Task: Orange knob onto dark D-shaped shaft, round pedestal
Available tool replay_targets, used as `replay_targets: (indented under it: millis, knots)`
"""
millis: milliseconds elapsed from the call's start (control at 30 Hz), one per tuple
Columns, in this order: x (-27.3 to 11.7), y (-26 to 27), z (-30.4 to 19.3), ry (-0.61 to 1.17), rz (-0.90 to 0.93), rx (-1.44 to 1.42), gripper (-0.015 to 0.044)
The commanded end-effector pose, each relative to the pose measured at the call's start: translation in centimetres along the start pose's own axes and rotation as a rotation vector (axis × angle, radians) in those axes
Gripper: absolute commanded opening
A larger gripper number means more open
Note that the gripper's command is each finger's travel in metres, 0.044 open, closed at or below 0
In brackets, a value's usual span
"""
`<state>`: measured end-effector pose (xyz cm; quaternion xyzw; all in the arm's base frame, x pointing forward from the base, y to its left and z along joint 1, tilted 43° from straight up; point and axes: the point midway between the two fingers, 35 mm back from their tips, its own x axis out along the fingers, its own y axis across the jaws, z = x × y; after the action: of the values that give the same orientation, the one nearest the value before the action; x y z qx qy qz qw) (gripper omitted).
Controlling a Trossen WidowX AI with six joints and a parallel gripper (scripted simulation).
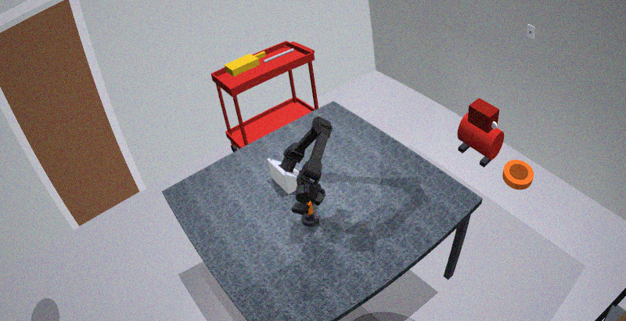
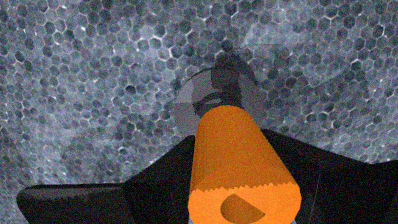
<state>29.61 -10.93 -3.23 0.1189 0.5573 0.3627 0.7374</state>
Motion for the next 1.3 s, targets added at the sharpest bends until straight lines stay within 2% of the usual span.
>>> replay_targets:
  millis: [0,1267]
  knots:
    - [0.13,0.06,-0.02,-0.002,0.001,-0.008,0.0]
    - [-0.04,0.08,0.01,-0.002,0.0,-0.008,0.0]
